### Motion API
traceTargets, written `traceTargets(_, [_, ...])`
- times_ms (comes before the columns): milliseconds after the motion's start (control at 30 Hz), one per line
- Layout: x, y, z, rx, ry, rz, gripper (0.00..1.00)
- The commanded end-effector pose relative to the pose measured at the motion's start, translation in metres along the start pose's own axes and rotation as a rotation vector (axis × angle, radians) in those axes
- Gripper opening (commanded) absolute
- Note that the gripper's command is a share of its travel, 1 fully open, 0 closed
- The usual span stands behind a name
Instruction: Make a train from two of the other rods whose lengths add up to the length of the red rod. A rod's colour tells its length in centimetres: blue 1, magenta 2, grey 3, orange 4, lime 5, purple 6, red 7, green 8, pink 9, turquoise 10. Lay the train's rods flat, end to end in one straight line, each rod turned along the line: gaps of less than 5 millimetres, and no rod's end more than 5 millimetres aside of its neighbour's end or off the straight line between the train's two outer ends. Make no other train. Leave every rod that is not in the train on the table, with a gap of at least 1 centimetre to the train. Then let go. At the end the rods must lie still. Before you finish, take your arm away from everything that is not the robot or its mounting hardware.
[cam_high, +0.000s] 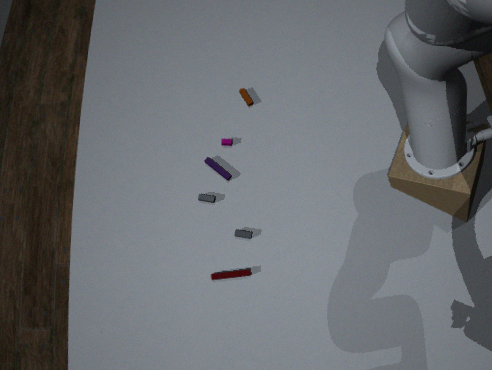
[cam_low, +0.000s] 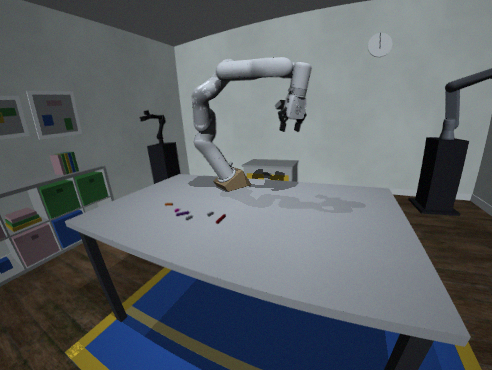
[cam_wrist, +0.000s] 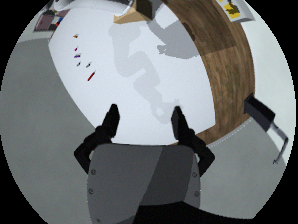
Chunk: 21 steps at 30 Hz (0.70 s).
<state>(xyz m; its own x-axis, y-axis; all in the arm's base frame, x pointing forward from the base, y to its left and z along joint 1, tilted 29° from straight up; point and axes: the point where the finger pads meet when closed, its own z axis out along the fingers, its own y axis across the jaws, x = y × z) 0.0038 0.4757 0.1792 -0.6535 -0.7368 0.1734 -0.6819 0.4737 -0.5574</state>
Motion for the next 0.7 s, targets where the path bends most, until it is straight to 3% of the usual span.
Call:
traceTargets(0, [-0.0001,0.0,-0.0018,-0.003,-0.003,0.0,1.0])
traceTargets(667, [-0.0033,-0.0039,-0.0004,-0.01,0.0,0.008,1.0])
